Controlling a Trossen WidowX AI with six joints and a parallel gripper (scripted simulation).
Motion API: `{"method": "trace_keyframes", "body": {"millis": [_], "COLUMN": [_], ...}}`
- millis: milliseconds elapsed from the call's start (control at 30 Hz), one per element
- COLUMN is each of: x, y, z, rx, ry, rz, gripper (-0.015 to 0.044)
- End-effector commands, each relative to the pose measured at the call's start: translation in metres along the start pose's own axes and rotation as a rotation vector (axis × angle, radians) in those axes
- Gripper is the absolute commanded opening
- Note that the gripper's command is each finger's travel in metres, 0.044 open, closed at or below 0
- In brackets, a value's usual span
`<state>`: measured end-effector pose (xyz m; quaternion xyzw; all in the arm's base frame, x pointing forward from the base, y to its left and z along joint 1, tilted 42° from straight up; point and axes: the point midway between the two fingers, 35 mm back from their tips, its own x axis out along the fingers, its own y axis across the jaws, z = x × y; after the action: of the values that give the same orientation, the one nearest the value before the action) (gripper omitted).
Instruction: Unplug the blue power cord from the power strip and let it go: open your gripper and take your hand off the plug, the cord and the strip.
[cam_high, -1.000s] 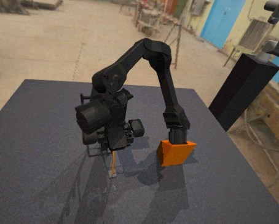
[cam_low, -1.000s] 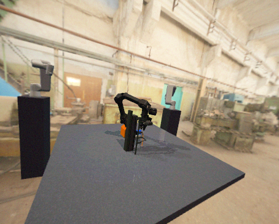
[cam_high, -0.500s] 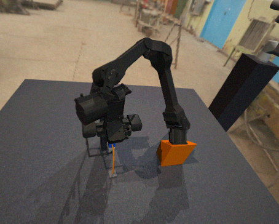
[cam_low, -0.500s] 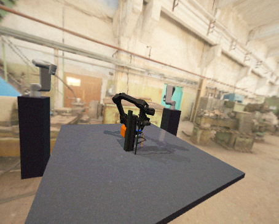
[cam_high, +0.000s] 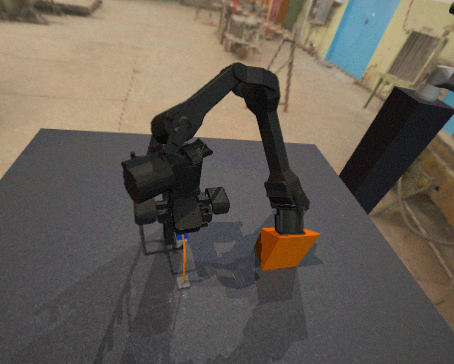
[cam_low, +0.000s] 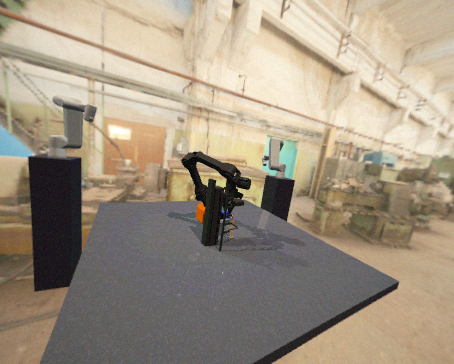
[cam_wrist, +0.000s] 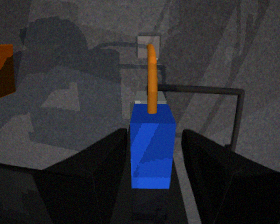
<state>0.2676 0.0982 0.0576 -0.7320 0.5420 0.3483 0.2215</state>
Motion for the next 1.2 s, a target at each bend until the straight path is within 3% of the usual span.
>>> {"method": "trace_keyframes", "body": {"millis": [0,67,167,500,1167], "x": [0.004,0.004,0.002,0.002,0.001], "y": [0.001,0.001,0.0,0.0,-0.002], "z": [-0.001,-0.001,0.0,0.0,0.03], "rx": [-0.005,-0.005,0.0,0.0,-0.003], "ry": [0.005,0.005,0.0,0.0,-0.003], "rz": [0.005,0.005,0.002,0.002,0.002], "gripper": [0.016,0.016,0.0081,0.0,0.0]}}
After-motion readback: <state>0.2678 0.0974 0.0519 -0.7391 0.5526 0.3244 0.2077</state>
